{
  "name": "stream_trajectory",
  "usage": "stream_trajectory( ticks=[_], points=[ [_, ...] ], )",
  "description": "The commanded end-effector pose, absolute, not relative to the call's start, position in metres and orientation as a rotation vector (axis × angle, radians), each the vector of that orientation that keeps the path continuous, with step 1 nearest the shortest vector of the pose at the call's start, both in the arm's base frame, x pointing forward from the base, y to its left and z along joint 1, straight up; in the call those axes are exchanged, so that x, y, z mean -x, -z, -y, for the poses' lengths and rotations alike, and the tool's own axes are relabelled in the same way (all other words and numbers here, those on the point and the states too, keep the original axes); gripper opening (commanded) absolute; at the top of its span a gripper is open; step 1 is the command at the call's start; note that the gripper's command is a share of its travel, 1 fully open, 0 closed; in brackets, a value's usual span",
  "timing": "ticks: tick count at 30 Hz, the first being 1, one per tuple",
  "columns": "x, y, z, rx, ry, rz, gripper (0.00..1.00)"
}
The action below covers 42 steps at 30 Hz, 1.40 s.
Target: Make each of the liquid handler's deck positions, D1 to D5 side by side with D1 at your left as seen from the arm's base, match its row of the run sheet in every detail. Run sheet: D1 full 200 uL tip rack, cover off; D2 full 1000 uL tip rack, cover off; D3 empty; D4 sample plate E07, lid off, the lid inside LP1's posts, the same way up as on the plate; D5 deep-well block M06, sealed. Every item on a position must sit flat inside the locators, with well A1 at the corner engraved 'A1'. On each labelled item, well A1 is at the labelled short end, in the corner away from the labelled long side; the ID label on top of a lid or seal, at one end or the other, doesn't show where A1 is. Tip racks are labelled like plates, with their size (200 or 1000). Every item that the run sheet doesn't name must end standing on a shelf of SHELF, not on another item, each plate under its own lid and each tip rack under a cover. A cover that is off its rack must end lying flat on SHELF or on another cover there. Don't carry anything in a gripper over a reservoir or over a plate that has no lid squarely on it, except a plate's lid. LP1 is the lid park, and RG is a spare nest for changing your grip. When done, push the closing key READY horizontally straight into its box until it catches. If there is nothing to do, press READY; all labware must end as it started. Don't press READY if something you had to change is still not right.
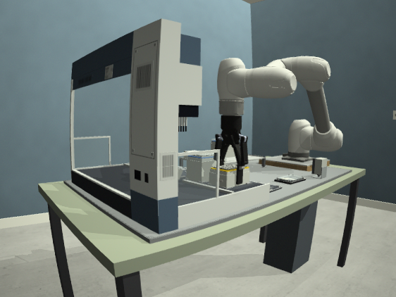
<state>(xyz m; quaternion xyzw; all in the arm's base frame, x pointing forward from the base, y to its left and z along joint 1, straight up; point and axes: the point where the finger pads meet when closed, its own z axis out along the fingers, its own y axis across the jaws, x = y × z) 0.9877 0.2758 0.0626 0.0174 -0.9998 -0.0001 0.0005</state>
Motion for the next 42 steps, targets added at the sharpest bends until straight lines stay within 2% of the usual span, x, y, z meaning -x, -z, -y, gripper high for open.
stream_trajectory(
  ticks=[1, 42],
  points=[
    [-0.988, -0.069, -0.276, -0.055, 0.002, 3.142, 0.1],
    [-0.988, -0.131, -0.276, -0.055, 0.002, 3.142, 0.1]
  ],
)
